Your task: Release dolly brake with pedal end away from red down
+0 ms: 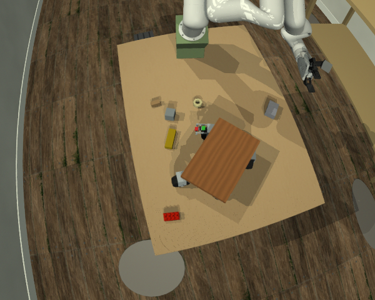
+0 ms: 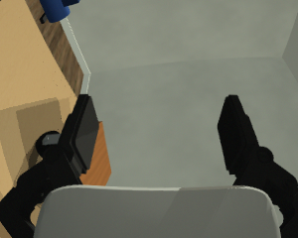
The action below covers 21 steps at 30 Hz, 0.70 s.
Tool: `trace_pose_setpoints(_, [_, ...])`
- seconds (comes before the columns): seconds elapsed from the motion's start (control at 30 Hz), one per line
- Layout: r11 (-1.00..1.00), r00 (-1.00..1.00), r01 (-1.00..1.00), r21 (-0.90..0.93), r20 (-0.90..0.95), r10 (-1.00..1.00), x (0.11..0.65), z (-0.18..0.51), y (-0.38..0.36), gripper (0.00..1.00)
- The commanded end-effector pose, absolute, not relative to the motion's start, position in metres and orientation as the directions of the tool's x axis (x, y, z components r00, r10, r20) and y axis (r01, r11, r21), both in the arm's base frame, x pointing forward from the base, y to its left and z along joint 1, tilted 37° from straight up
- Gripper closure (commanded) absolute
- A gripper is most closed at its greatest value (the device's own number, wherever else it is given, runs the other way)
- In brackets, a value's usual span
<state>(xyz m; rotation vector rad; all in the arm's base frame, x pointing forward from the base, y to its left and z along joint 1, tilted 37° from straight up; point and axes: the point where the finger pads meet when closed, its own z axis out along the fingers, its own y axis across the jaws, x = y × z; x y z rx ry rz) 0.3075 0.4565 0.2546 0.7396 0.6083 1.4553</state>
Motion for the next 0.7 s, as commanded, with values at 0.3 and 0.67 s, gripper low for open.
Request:
trace_pose_setpoints(0.3, [-0.031, 0.039, -0.650, 0.759, 0.074, 0.996, 0.3068, 0.2559, 0.4571, 0.00])
trace_pose_setpoints(0.67, [-0.030, 0.042, -0.649, 0.760, 0.075, 0.996, 0.3076, 0.2562, 0.4565, 1.00])
